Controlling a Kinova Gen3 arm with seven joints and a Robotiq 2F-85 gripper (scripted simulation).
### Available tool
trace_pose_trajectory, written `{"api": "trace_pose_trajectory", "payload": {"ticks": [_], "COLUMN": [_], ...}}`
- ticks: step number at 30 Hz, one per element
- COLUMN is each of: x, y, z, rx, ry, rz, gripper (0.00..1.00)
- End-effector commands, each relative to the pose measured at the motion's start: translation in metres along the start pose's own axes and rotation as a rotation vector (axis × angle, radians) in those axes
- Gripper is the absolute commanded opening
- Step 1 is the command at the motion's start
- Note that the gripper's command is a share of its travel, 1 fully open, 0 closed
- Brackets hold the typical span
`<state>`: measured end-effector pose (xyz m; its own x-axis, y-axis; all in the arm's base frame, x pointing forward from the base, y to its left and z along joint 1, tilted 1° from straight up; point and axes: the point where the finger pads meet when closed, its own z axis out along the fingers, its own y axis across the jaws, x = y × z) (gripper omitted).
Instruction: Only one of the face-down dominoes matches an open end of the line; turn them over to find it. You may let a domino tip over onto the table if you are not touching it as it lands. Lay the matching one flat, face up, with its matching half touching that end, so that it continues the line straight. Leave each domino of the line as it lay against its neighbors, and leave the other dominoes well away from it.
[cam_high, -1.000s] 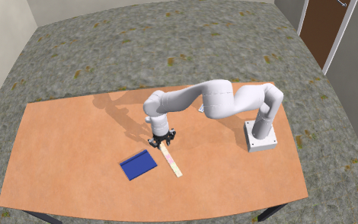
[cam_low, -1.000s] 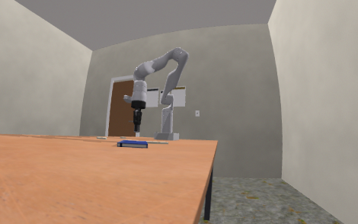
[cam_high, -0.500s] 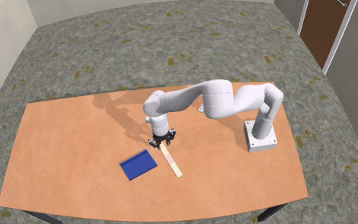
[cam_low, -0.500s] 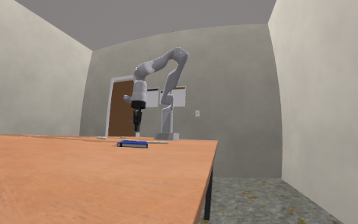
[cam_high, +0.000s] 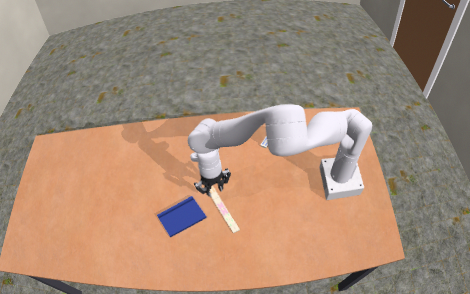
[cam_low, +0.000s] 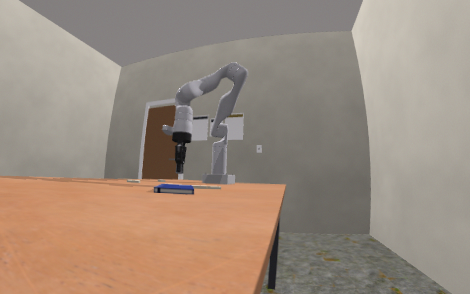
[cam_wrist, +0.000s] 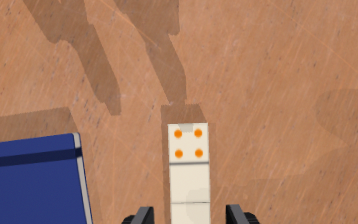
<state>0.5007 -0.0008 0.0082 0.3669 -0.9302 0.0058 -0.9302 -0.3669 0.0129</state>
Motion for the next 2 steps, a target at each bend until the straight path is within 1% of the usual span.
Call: {"api": "trace_pose_trajectory", "payload": {"ticks": [1,2], "x": [0.0002,0.0002], "y": [-0.0005,-0.0005], "z": [-0.0008,-0.0008], "rx": [0.002,0.002], "ry": [0.0,0.0], "rz": [0.0,0.0], "gripper": [0.49,0.49]}}
